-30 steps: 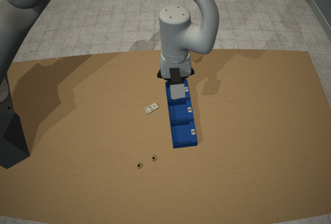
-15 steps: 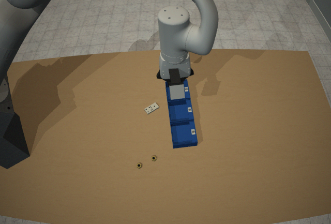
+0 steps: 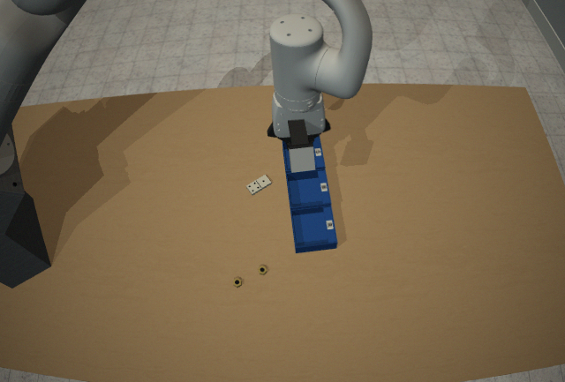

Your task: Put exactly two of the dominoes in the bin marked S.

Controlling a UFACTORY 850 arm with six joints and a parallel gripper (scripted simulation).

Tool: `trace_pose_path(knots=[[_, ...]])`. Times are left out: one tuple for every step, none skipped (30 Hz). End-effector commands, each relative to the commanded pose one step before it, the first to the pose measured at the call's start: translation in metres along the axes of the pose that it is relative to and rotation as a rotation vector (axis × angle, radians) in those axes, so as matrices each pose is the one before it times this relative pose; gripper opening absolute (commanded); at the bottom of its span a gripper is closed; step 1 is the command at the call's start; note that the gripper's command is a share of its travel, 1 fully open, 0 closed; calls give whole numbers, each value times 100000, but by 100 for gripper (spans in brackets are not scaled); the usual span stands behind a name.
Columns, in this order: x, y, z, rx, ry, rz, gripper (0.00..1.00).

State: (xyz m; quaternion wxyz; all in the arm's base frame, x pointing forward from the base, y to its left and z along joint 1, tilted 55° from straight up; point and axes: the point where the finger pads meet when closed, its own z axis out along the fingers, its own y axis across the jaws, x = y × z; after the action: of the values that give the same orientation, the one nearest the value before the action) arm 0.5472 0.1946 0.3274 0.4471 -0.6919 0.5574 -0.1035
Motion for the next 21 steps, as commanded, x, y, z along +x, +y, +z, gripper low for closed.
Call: trace_pose_path(knots=[[0, -57, 775, 134, 19, -20, 0], [0, 0, 0, 0, 0, 0, 0], [0, 0, 0, 0, 0, 0, 0], [0, 2, 202, 1, 0, 0, 0], [0, 0, 200, 0, 0, 0, 0], [0, 0, 200, 0, 0, 0, 0], [0, 0, 200, 0, 0, 0, 0], [0, 0, 200, 0, 0, 0, 0], [0, 0, 200, 0, 0, 0, 0], [0, 0, 200, 0, 0, 0, 0], [0, 0, 200, 0, 0, 0, 0], [0, 0, 200, 0, 0, 0, 0], [0, 0, 200, 0, 0, 0, 0], [0, 0, 200, 0, 0, 0, 0], [0, 0, 200, 0, 0, 0, 0], [0, 0, 200, 0, 0, 0, 0], [0, 0, 200, 0, 0, 0, 0], [1, 0, 41, 0, 0, 0, 0], [0, 0, 0, 0, 0, 0, 0], [0, 0, 0, 0, 0, 0, 0], [0, -1, 2, 1, 1, 0, 0]])
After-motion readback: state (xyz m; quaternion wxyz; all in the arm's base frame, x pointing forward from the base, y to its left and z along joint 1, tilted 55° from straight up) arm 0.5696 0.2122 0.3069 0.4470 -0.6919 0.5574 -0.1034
